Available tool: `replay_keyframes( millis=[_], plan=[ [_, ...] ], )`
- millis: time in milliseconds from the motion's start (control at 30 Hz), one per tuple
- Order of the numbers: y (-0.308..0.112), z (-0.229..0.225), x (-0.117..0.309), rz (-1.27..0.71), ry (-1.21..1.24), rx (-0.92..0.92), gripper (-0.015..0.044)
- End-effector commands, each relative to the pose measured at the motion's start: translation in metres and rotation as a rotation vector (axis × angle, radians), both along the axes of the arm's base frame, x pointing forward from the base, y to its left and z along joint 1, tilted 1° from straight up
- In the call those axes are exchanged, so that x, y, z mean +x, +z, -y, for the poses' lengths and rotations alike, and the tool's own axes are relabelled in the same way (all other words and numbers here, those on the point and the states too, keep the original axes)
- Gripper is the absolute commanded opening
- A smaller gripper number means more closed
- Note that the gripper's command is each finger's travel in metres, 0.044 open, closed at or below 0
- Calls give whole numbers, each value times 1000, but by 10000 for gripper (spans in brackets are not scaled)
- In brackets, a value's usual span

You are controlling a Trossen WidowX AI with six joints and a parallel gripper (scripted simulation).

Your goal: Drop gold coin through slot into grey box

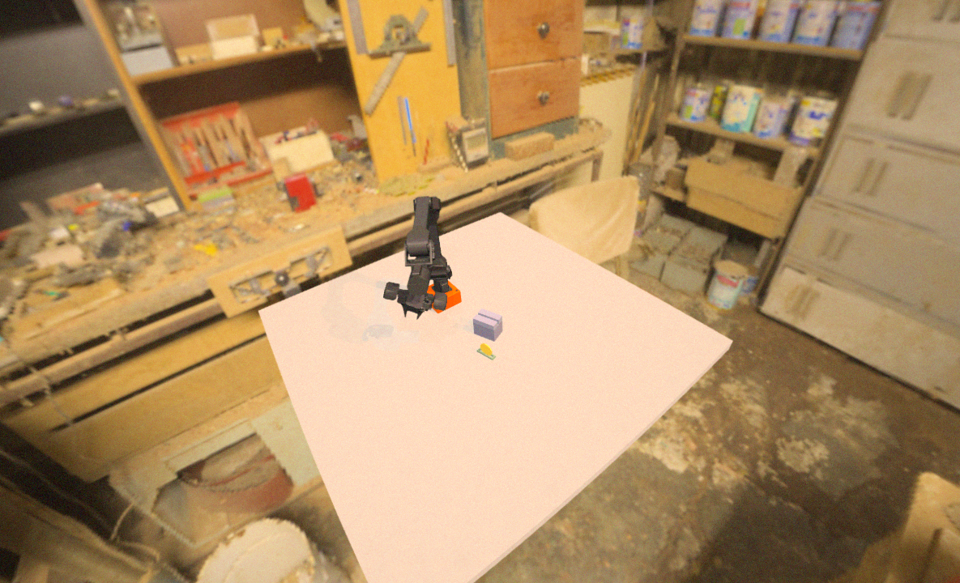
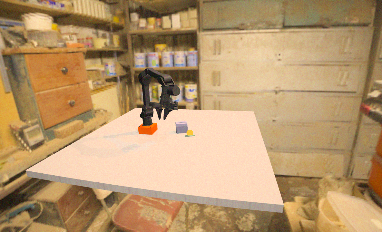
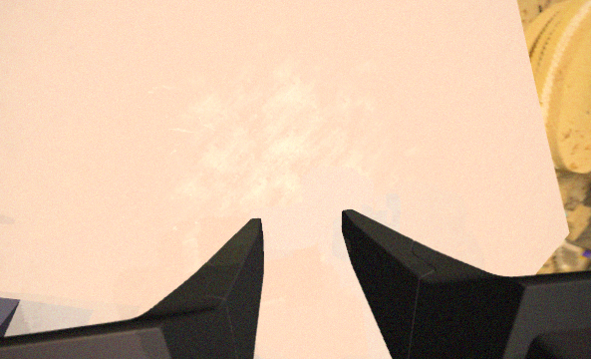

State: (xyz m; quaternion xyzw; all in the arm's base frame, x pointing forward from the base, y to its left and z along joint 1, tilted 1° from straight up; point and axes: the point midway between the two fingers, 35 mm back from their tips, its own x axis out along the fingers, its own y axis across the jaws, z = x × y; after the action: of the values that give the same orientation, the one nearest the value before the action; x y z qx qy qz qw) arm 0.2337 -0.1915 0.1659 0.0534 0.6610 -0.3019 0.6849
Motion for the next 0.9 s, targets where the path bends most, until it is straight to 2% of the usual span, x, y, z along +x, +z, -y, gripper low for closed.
replay_keyframes(
  millis=[0, 200, 333, 500, 633, 867],
  plan=[
    [-13, -34, 41, -8, 218, 84, 161],
    [-42, -119, 101, -38, 631, 239, 161],
    [-58, -174, 122, -58, 857, 323, 161],
    [-61, -185, 117, -60, 868, 328, 161],
    [-93, -185, 116, -60, 868, 328, 161],
    [-109, -183, 116, -60, 868, 328, 161]
  ],
)
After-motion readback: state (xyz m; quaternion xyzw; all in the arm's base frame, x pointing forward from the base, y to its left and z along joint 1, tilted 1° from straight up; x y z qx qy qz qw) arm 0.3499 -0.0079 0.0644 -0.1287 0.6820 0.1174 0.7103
